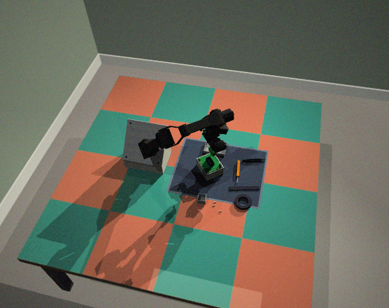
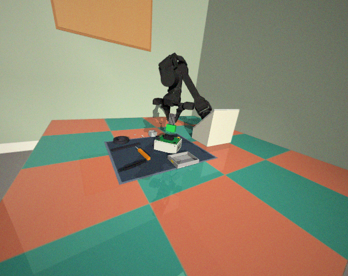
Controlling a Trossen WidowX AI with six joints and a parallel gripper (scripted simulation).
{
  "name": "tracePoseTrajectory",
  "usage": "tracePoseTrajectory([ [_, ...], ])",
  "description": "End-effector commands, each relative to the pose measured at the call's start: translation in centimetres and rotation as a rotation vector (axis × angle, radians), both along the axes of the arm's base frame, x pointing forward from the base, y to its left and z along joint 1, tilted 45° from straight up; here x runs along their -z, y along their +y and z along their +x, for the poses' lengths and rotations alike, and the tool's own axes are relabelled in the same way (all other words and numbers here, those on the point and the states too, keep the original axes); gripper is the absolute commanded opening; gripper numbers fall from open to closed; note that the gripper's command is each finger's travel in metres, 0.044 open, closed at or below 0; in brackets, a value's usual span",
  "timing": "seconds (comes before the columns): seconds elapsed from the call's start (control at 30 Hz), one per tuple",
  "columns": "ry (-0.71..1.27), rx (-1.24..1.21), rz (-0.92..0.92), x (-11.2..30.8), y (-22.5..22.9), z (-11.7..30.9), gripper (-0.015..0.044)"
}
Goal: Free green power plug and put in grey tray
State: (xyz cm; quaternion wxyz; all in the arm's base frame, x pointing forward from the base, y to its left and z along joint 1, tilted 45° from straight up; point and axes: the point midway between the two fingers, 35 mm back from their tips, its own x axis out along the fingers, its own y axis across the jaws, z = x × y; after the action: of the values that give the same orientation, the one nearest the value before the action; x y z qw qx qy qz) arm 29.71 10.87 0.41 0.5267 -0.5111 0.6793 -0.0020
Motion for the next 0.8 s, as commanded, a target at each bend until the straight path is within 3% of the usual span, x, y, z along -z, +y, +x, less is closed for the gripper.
tracePoseTrajectory([
  [0.0,-0.001,-0.001,-0.003,1.4,0.3,0.0,0.0],
  [0.77,-0.002,-0.001,0.001,6.3,4.5,-0.8,0.0],
])
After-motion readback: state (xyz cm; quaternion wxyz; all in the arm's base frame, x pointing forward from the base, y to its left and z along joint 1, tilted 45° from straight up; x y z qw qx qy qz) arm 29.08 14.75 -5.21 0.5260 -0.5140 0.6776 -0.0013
